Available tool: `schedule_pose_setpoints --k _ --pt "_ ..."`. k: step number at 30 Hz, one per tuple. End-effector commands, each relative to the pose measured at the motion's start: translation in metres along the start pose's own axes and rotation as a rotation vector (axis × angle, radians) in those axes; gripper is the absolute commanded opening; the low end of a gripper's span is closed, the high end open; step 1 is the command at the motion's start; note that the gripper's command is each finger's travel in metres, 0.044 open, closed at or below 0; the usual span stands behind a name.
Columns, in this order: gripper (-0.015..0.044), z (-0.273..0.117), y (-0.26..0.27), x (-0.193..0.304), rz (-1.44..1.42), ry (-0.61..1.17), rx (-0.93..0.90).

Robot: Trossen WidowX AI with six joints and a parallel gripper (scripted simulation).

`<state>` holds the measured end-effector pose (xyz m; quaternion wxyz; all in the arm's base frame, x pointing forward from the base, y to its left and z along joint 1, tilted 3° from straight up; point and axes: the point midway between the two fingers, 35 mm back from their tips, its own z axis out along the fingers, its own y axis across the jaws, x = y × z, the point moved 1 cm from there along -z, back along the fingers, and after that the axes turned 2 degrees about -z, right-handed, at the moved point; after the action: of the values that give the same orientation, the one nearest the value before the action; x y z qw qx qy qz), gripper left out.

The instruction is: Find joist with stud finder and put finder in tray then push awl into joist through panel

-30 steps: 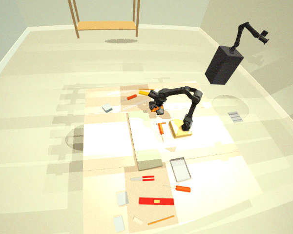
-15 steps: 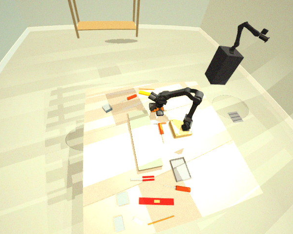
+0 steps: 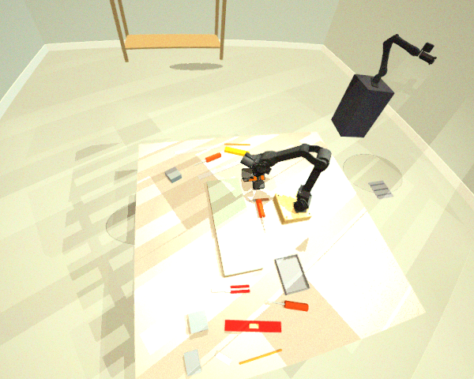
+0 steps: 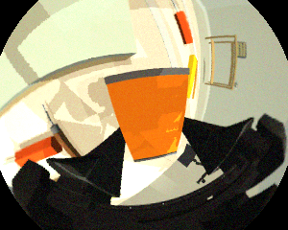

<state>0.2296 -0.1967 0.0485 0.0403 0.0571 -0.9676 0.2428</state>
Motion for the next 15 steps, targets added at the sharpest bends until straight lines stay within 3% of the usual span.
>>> schedule_pose_setpoints --k 1,15 --pt "0.0 -0.0013 -0.0001 0.0005 0.011 0.0 0.038" --pt "0.0 0.0002 0.0032 -0.0003 0.016 0.004 0.127"
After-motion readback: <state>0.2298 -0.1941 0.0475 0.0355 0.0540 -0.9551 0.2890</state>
